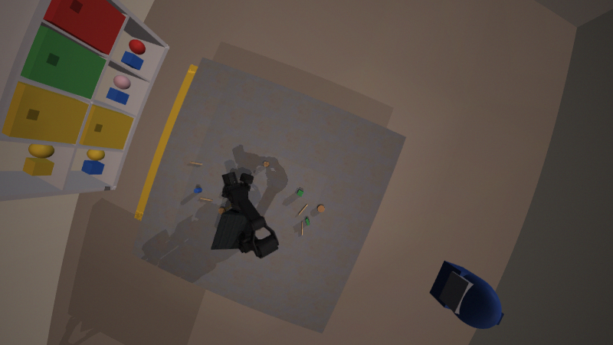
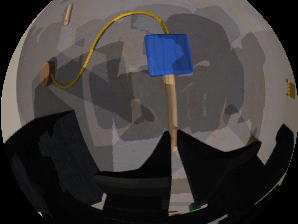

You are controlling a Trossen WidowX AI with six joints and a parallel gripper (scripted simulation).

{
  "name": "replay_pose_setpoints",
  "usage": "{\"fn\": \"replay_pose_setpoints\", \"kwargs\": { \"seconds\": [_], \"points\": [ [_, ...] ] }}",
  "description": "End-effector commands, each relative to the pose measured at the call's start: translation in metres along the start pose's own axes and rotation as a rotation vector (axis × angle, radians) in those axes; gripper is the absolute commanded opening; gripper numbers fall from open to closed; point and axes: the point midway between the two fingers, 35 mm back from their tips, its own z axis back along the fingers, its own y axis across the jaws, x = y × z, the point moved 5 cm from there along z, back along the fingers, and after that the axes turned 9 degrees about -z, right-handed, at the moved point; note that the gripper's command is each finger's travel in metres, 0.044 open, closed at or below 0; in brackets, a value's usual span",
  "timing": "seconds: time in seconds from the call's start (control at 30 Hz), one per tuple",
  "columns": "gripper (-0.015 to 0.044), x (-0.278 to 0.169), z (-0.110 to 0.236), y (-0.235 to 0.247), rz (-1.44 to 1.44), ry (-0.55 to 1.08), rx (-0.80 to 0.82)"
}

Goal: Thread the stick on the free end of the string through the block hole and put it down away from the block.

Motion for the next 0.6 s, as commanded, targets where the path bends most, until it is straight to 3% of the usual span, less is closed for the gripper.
{"fn": "replay_pose_setpoints", "kwargs": {
  "seconds": [0.0, 0.57],
  "points": [
    [0.0, -0.006, -0.001, 0.0, 0.001, 0.006, -0.001],
    [0.0, -0.024, 0.0, -0.001, -0.022, 0.007, -0.001]
  ]
}}
